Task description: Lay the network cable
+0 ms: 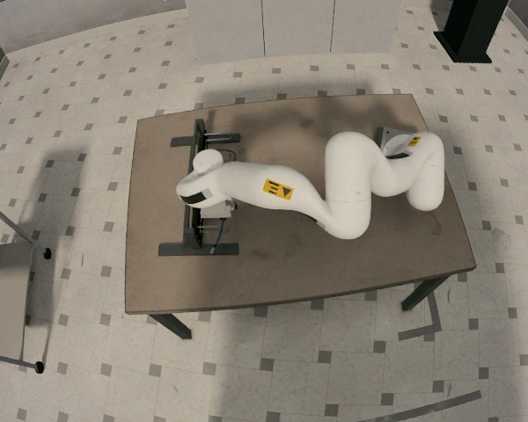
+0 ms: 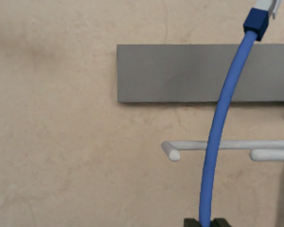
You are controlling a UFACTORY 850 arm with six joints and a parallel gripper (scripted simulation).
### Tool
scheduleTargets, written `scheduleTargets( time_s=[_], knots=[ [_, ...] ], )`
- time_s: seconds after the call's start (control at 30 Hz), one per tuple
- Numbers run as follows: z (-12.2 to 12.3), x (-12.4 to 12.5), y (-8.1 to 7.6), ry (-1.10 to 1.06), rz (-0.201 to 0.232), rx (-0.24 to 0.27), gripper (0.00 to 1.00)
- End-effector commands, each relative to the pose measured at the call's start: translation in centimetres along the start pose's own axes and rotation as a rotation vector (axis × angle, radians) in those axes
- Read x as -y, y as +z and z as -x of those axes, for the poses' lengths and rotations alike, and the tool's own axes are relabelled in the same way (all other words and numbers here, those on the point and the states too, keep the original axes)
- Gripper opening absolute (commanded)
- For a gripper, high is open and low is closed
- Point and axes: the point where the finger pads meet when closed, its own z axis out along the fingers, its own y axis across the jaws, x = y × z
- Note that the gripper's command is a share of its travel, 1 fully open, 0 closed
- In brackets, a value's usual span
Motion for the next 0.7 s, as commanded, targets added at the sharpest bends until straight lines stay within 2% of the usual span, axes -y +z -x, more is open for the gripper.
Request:
scheduleTargets(
  time_s=[0.0, 0.67],
  knots=[
    [-0.02, -0.07, -0.01, -0.001, 0.002, 0.000, 0.00],
    [-0.02, -0.69, -0.01, -0.001, 0.002, 0.000, 0.00]
  ],
)
